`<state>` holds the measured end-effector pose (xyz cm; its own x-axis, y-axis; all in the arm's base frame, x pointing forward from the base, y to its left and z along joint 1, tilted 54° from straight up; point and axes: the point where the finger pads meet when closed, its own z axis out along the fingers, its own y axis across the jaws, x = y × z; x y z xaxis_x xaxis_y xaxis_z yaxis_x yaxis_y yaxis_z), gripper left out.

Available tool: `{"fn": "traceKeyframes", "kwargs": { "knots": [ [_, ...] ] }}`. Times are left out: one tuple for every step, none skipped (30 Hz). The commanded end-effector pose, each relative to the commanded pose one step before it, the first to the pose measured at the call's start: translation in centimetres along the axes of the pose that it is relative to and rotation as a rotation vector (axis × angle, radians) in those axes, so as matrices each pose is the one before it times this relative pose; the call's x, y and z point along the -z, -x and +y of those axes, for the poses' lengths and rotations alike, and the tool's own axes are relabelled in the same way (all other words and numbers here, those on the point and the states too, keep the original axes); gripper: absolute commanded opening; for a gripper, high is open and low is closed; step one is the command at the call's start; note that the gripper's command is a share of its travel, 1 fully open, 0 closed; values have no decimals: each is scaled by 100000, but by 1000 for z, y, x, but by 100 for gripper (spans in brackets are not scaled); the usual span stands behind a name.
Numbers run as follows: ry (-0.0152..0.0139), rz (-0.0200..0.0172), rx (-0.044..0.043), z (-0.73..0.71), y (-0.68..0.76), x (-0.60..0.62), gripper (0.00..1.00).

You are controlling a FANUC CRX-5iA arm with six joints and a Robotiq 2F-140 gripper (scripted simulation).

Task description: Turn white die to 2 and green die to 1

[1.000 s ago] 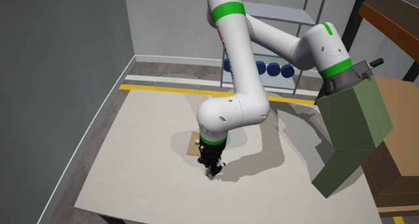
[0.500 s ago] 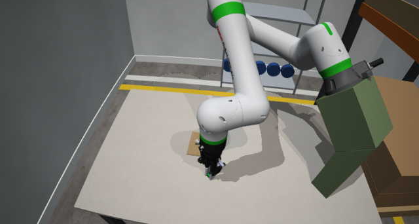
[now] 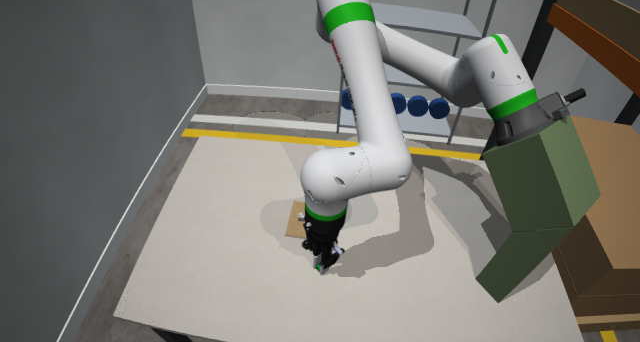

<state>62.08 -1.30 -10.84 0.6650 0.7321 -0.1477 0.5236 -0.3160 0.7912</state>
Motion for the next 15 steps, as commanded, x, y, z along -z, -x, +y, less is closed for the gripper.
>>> {"fn": "traceKeyframes", "kwargs": {
  "knots": [
    [-22, 16, 0, -13, -12, 618, 9],
    [0, 0, 0, 0, 0, 417, 9],
    [0, 0, 0, 0, 0, 516, 9],
    [0, 0, 0, 0, 0, 604, 9],
    [0, 0, 0, 0, 0, 676, 9],
    [1, 0, 0, 0, 0, 729, 9],
    [0, 0, 0, 0, 0, 763, 9],
    [0, 0, 0, 0, 0, 775, 9],
    [0, 0, 0, 0, 0, 0, 9],
    [0, 0, 0, 0, 0, 0, 9],
    [1, 0, 0, 1, 0, 766, 9],
    [-1, 0, 0, -1, 1, 738, 9],
    [2, 0, 0, 1, -1, 691, 9],
    [-1, 0, 0, 0, 0, 628, 9],
    [-1, 0, 0, 0, 0, 551, 9]
  ]
}}
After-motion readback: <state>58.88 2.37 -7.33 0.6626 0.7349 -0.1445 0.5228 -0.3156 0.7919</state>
